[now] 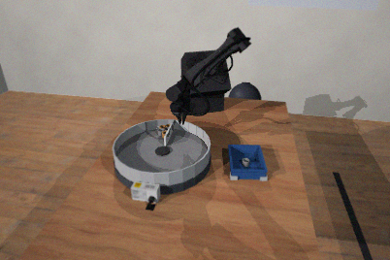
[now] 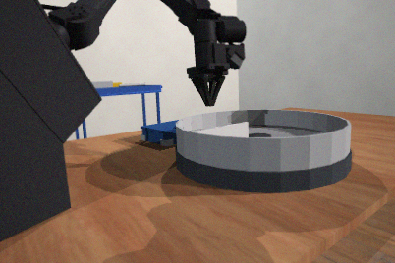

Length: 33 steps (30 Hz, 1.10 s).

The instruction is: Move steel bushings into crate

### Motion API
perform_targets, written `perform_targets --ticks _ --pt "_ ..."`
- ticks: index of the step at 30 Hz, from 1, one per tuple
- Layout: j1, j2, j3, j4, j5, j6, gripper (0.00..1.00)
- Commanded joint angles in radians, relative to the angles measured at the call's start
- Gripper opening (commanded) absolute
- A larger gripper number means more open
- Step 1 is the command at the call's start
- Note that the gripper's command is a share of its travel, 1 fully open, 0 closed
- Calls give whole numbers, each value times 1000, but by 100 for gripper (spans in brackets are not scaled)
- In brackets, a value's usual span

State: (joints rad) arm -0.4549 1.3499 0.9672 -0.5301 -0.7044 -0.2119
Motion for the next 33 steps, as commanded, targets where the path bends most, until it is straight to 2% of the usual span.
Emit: perform_targets --ticks 1,7,9,10,14,20,33 --pt "-115 110 17 27 -112 -165 13" --pt "-260 333 102 23 -182 -357 13" --pt "-260 333 102 23 -182 -357 13" --pt "-272 377 140 -5 -194 -394 13" --pt "-305 447 185 -27 -210 -452 13" --pt "-313 475 210 -49 -217 -477 13" --pt "-313 459 214 -56 -217 -482 13"
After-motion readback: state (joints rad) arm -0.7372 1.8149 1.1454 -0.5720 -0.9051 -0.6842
